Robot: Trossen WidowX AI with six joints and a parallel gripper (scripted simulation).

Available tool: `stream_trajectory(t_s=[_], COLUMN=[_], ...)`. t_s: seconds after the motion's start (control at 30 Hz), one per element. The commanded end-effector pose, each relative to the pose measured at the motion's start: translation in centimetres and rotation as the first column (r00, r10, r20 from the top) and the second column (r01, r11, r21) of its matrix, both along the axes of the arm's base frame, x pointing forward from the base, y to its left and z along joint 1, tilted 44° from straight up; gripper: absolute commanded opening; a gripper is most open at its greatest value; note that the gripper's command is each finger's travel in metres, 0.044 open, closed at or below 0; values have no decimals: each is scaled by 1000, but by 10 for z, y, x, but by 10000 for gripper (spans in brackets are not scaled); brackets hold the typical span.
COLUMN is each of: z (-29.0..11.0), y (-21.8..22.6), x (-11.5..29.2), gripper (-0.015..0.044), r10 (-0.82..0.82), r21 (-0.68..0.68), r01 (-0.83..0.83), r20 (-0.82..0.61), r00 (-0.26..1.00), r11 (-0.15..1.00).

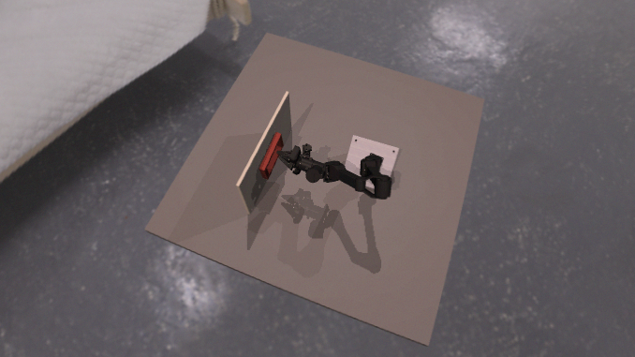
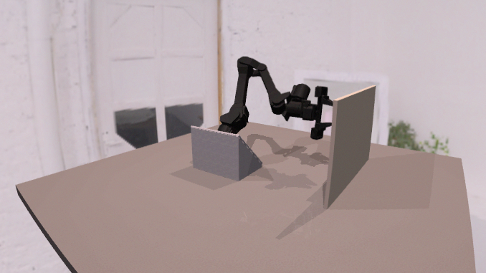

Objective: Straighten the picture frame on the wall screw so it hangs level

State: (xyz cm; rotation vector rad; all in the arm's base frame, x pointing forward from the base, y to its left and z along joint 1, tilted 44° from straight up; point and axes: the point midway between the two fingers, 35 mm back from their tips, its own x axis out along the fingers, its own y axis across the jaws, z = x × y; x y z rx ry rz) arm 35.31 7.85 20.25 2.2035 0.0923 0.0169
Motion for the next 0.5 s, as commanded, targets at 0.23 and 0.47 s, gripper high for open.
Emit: stream_trajectory(t_s=[0.23,0.47], z=[1,1], y=[1,2], x=[6,17], gripper=[260,260], r10=[4,4], r21=[1,1], r01=[-4,-4], r20=[2,2], r00=[1000,1000], r11=[1000,1000])
